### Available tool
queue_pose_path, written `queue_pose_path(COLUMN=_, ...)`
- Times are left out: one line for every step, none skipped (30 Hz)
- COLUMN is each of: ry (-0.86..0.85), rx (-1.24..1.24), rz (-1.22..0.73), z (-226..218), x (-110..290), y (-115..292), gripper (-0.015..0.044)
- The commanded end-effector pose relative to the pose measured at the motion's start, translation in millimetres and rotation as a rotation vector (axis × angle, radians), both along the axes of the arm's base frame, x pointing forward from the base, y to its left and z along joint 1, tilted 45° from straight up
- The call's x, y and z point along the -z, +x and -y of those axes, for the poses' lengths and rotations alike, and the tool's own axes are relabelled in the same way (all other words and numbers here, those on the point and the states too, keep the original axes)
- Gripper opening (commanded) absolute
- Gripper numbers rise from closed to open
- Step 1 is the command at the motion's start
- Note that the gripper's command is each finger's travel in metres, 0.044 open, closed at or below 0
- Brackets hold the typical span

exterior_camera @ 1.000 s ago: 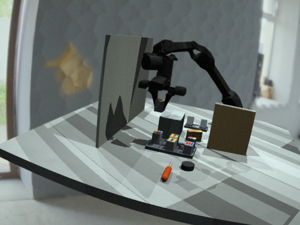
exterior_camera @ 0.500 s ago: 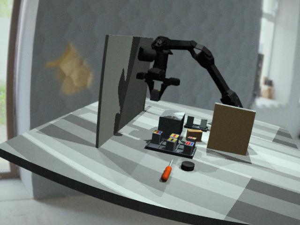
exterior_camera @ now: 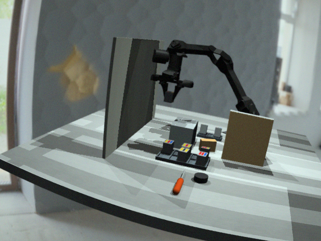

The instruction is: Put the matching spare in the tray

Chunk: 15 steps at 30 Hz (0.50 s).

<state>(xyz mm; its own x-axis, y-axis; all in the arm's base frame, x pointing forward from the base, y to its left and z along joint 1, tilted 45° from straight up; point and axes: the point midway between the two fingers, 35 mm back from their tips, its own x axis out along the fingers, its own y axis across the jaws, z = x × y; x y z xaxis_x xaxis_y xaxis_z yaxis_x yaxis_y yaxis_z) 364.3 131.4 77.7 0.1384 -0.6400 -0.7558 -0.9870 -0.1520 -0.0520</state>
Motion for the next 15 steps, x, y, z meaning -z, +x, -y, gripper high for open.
queue_pose_path(ry=-0.010, rx=-0.004, rz=-0.003, z=22.3, x=-18.4, y=2.2, gripper=0.0000)
queue_pose_path(ry=-0.012, rx=-0.004, rz=-0.003, z=28.3, x=-23.4, y=2.4, gripper=0.0000)
queue_pose_path(ry=-0.014, rx=-0.004, rz=-0.003, z=34.3, x=-28.5, y=2.5, gripper=0.0000)
queue_pose_path(ry=-0.016, rx=-0.003, rz=-0.003, z=40.3, x=-33.4, y=2.5, gripper=0.0000)
queue_pose_path(ry=-0.018, rx=-0.003, rz=-0.003, z=46.3, x=-38.3, y=2.3, gripper=0.0000)
queue_pose_path(ry=-0.020, rx=-0.003, rz=-0.003, z=52.3, x=-43.2, y=1.9, gripper=0.0000)
queue_pose_path(ry=-0.022, rx=-0.002, rz=-0.003, z=58.4, x=-48.1, y=1.4, gripper=0.0000)
queue_pose_path(ry=-0.025, rx=-0.002, rz=-0.003, z=64.4, x=-52.8, y=0.7, gripper=0.0000)
queue_pose_path(ry=-0.027, rx=-0.001, rz=-0.003, z=70.4, x=-57.6, y=-0.1, gripper=0.0000)
queue_pose_path(ry=-0.030, rx=0.000, rz=-0.003, z=76.4, x=-62.3, y=-1.1, gripper=0.0000)
queue_pose_path(ry=-0.033, rx=0.000, rz=-0.003, z=82.5, x=-66.9, y=-2.3, gripper=0.0000)
queue_pose_path(ry=-0.036, rx=0.001, rz=-0.003, z=88.4, x=-71.5, y=-3.6, gripper=0.0000)
queue_pose_path(ry=-0.039, rx=0.002, rz=-0.004, z=94.4, x=-76.1, y=-5.0, gripper=0.0000)
queue_pose_path(ry=-0.042, rx=0.003, rz=-0.004, z=100.4, x=-80.6, y=-6.6, gripper=0.0000)
queue_pose_path(ry=-0.046, rx=0.004, rz=-0.004, z=106.3, x=-85.1, y=-8.4, gripper=0.0000)
